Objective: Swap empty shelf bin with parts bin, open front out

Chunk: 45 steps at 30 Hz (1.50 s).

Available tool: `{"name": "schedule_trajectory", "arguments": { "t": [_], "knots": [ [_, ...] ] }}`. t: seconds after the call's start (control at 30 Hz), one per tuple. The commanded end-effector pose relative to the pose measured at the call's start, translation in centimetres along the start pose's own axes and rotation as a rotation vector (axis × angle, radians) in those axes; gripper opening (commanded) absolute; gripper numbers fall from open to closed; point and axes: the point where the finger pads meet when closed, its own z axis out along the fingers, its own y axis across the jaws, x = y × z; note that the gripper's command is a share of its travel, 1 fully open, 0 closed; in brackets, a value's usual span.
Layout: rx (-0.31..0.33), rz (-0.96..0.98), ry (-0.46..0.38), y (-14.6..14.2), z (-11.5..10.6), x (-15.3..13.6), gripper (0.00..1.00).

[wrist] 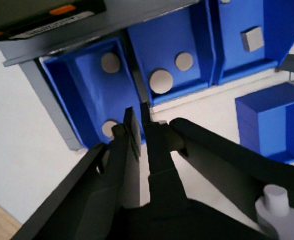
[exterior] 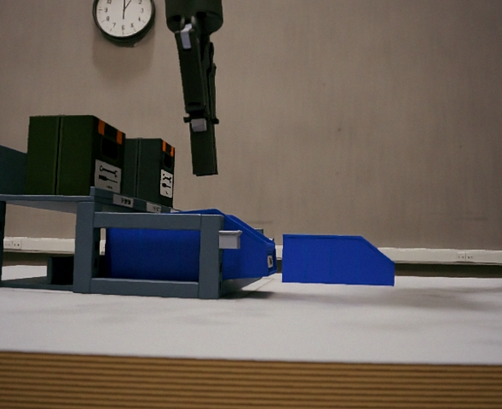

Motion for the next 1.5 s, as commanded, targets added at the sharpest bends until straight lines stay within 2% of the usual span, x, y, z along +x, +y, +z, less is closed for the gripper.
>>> {"name": "schedule_trajectory", "arguments": {
  "t": [0.0, 0.47, 0.97, 1.0, 1.47],
  "knots": [
    [0.000, 0.000, 0.002, 0.0, -0.3, 0.0, 0.15],
    [0.000, 0.000, 0.002, 0.0, -1.4, -0.1, 0.15],
    [0.000, 0.000, 0.002, 0.0, -1.6, -0.1, 0.15],
    [0.000, 0.000, 0.002, 0.0, -1.6, -0.1, 0.10],
    [0.000, 0.000, 0.002, 0.0, -1.6, -0.1, 0.10]
  ]
}}
